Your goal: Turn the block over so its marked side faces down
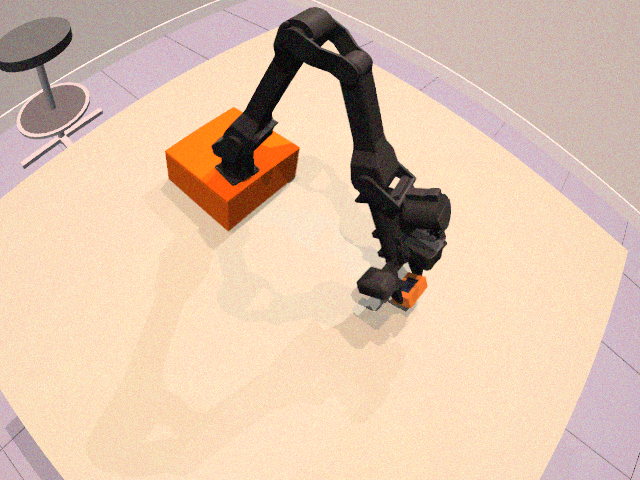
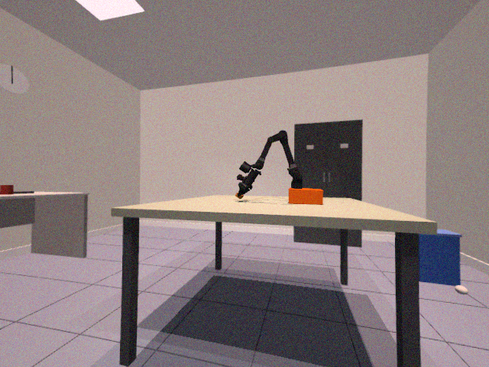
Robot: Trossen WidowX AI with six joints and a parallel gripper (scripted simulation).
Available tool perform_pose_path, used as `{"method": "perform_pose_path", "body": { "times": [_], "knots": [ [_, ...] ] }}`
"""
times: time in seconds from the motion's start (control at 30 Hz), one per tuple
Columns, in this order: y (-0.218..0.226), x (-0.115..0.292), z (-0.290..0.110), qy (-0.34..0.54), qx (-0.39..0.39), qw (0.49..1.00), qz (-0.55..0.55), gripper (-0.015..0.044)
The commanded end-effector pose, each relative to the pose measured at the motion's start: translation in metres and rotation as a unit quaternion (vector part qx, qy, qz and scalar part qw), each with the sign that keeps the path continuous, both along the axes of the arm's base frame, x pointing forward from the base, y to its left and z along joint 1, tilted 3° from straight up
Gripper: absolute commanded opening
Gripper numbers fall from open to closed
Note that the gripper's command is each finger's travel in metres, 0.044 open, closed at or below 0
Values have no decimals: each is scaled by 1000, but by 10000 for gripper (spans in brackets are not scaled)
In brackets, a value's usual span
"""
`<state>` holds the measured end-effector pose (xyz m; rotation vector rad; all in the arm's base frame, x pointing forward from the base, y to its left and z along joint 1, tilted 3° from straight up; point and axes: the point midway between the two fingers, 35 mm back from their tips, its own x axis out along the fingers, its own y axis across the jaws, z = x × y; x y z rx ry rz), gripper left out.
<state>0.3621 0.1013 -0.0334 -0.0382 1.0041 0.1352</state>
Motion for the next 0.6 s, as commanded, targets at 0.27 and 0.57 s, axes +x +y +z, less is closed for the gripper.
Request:
{"method": "perform_pose_path", "body": {
  "times": [0.27,0.57],
  "knots": [
    [4,12,-18,-73,7,997,-2,0],
    [5,16,-29,-136,14,991,-2,0]
  ]
}}
